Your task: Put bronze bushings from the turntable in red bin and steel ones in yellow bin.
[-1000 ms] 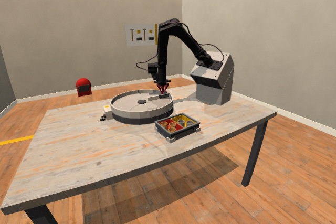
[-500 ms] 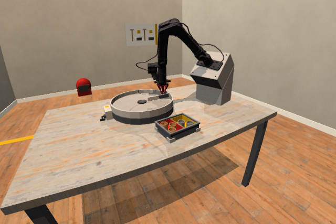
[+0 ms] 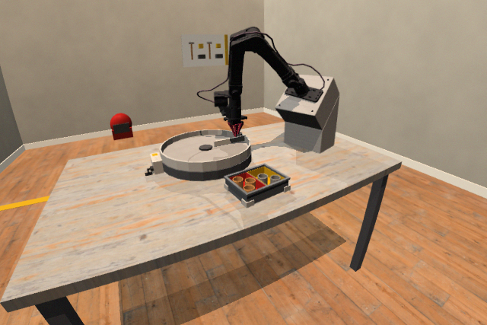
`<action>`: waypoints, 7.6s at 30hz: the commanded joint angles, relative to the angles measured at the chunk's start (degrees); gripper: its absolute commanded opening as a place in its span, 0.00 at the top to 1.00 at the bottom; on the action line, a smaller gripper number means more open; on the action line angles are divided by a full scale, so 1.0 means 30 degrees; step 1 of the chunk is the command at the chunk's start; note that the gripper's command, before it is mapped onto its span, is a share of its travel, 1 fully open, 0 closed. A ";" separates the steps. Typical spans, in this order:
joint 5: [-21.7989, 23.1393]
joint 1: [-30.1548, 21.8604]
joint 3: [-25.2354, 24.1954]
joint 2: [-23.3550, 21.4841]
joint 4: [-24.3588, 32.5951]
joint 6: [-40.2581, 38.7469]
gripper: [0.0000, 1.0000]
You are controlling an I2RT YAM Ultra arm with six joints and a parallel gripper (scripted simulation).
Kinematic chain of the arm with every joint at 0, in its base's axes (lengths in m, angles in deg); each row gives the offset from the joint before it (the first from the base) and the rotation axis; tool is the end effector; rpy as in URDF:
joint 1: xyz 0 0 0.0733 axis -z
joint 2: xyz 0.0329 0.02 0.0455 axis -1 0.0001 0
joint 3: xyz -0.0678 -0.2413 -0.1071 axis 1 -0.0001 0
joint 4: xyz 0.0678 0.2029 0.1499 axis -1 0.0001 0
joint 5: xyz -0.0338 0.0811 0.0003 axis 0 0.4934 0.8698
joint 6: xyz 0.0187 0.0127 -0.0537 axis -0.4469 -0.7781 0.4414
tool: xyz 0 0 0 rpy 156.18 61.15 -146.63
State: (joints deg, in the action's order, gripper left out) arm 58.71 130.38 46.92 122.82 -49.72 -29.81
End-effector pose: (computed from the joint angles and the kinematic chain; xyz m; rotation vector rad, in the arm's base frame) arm 0.2551 -0.1864 0.1318 1.7312 1.8304 0.8251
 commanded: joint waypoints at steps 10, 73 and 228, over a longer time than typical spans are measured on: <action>-0.0358 0.0196 0.0209 -0.0157 -0.0008 -0.0052 1.00; 0.1260 0.2886 0.0497 -0.4529 0.6102 0.2776 1.00; -1.6217 -2.3681 0.4882 -0.7161 0.8572 1.2038 1.00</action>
State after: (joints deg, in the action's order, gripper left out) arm 10.88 60.26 60.03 101.66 -24.34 6.01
